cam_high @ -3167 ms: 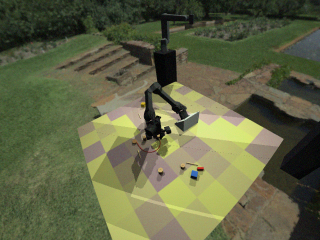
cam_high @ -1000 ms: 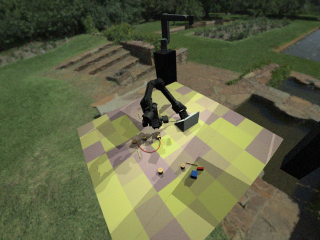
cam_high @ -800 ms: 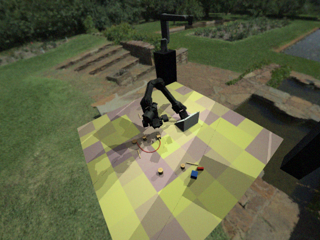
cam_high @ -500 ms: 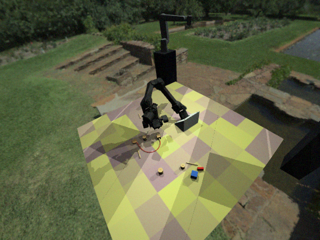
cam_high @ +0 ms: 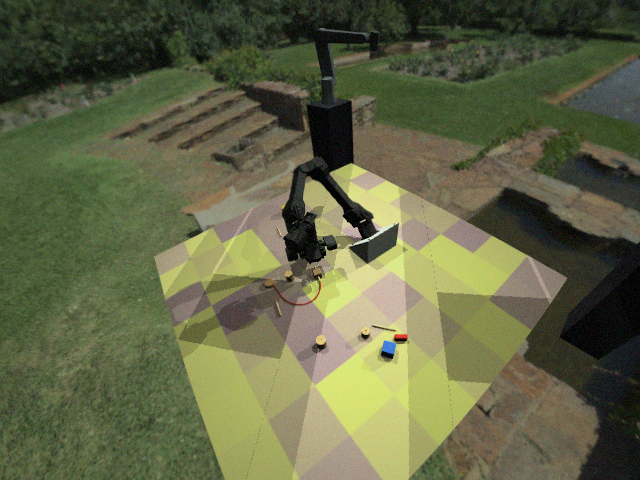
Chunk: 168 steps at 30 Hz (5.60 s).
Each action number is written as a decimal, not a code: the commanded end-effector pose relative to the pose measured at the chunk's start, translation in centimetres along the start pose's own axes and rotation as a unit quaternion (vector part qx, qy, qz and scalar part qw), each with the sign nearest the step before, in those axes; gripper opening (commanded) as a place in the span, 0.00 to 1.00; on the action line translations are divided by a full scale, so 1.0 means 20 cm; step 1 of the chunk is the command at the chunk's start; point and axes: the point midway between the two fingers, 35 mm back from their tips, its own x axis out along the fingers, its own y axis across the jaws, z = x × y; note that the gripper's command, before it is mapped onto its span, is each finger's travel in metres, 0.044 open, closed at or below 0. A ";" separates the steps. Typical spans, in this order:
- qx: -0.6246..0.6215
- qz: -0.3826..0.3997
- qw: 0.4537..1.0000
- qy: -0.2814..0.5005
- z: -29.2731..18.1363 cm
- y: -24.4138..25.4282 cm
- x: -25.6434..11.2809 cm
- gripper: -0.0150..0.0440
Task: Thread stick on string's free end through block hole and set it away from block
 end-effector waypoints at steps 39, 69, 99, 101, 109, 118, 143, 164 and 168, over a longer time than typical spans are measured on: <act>0.000 0.000 1.000 0.003 -0.02 0.01 0.23 0.25; -0.008 0.000 0.999 -0.033 -0.12 0.01 0.24 0.25; -0.006 0.003 0.999 -0.031 -0.31 0.00 0.24 0.25; -0.006 0.004 0.999 -0.031 -0.32 0.00 0.24 0.25; -0.006 0.005 0.999 -0.031 -0.37 0.00 0.24 0.25; -0.006 0.006 0.999 -0.031 -0.43 0.00 0.24 0.25; -0.002 0.001 0.999 -0.033 -0.54 0.00 0.28 0.39; -0.007 0.001 0.999 -0.037 -0.52 0.00 -0.09 0.88; -0.007 0.003 0.999 -0.037 -0.52 0.00 -0.23 1.00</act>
